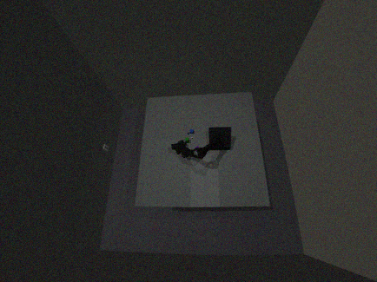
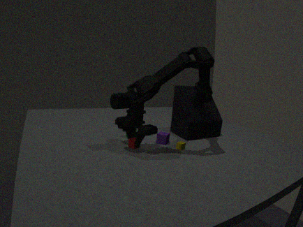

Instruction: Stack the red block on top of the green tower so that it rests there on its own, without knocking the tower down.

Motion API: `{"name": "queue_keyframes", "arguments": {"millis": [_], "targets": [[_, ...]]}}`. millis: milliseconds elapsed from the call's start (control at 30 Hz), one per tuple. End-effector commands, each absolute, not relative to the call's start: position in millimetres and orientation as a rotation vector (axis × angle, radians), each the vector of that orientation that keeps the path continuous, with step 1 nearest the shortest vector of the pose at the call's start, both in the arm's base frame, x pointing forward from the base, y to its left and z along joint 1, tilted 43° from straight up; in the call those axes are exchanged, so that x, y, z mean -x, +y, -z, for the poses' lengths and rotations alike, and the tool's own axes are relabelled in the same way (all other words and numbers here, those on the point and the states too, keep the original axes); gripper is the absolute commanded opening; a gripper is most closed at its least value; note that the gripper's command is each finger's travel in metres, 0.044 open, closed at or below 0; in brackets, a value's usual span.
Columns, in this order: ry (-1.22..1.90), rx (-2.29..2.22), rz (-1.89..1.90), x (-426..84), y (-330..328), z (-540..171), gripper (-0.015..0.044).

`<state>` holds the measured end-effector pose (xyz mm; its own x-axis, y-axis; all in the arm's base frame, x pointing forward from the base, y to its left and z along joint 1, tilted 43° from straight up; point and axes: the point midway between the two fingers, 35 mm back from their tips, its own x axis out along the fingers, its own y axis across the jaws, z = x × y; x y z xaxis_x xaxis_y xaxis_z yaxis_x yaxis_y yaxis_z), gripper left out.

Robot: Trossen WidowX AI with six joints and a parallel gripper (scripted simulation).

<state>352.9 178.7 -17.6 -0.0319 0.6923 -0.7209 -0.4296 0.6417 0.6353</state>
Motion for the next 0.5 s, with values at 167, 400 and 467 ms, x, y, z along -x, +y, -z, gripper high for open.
{"name": "queue_keyframes", "arguments": {"millis": [167, 400, 467], "targets": [[1.326, -0.25, -0.908, -353, 176, 16, 0.0052], [1.327, -0.249, -0.907, -354, 154, -8, 0.0], [1.327, -0.249, -0.906, -355, 148, -14, 0.0]]}}
